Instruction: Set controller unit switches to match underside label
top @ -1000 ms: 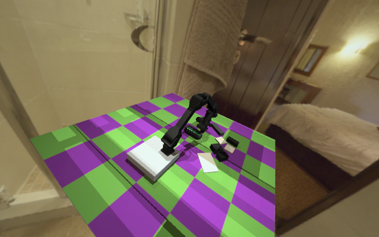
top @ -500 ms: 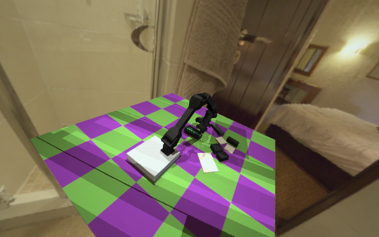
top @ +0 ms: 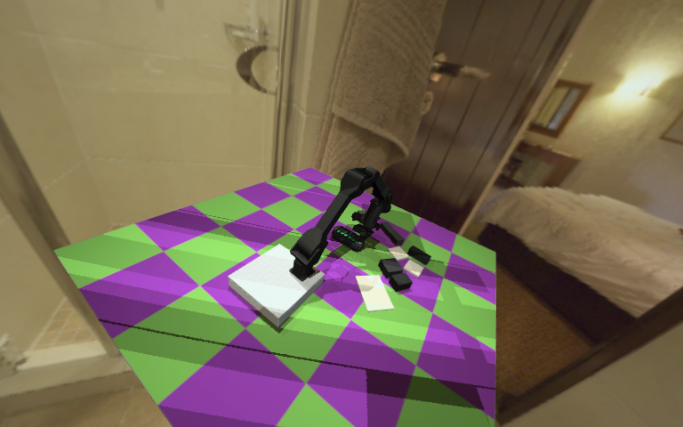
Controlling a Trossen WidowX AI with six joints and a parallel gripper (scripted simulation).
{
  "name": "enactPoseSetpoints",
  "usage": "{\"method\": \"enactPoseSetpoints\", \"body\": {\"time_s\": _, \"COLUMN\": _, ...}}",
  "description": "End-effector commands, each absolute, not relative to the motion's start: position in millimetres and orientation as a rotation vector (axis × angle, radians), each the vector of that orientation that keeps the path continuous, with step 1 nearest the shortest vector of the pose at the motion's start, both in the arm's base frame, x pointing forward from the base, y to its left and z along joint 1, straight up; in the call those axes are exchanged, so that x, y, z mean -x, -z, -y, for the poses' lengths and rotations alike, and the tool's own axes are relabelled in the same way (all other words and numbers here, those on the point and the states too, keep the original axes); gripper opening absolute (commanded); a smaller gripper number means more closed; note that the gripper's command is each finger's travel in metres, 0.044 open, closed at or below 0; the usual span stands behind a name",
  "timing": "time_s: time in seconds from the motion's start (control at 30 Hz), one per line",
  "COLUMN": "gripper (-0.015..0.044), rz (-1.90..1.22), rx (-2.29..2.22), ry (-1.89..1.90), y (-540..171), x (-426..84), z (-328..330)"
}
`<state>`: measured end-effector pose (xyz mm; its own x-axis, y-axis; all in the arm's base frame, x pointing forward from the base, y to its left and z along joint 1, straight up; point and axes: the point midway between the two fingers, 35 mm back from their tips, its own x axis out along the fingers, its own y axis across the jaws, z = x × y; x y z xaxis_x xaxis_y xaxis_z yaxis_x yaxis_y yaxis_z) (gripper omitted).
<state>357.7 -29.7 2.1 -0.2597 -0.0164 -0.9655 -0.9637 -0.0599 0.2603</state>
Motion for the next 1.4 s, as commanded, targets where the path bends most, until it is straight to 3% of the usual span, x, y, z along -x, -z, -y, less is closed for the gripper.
{"method": "enactPoseSetpoints", "body": {"time_s": 0.0, "gripper": 0.0, "rz": -1.379, "rx": 1.131, "ry": -1.445, "y": -3.8, "x": -355.1, "z": 30.6}}
{"method": "enactPoseSetpoints", "body": {"time_s": 1.37, "gripper": 0.0, "rz": -1.382, "rx": 1.129, "ry": -1.448, "y": -1.6, "x": -305.7, "z": 34.1}}
